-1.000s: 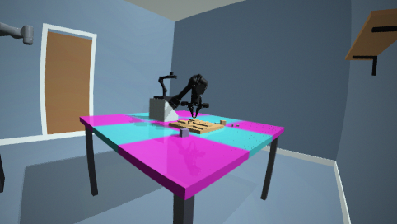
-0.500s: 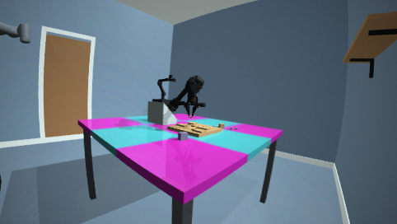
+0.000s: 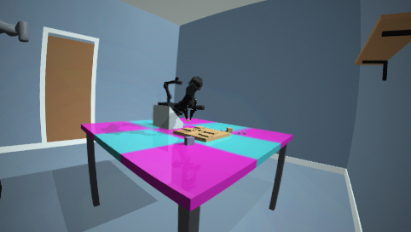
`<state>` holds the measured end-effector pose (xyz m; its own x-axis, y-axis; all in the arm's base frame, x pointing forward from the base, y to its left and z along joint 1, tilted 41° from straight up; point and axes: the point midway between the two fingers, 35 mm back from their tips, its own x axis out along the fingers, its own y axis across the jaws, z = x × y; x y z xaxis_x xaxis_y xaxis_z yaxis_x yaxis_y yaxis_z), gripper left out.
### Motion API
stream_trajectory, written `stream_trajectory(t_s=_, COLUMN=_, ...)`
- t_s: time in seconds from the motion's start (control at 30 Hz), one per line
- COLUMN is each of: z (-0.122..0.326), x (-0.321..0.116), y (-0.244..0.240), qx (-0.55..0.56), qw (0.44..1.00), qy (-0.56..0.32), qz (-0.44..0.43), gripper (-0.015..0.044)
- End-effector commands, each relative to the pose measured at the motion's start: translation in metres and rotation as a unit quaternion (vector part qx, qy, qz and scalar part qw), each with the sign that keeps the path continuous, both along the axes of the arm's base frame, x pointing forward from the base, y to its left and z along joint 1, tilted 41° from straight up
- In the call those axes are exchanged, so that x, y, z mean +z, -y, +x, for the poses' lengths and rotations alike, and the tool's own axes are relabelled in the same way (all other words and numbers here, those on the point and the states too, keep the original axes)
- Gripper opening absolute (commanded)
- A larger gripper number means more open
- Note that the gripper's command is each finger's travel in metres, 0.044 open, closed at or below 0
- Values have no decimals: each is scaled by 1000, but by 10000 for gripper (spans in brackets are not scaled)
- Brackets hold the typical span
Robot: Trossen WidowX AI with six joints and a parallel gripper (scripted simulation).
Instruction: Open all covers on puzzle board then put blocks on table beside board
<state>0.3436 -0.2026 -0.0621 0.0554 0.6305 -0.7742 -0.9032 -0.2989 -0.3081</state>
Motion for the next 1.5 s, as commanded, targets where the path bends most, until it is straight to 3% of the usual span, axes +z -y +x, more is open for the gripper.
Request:
stream_trajectory(t_s=0.0, z=-10, x=-9, y=9, qx=3, qw=1000, qy=-1, qz=-1, gripper=80)
stream_trajectory(t_s=0.7, z=-64, x=-48, y=49, qx=5, qw=1000, qy=-2, qz=1, gripper=80)
stream_trajectory(t_s=1.47, z=-60, x=-76, y=29, qx=4, qw=1000, qy=-1, qz=1, gripper=80)
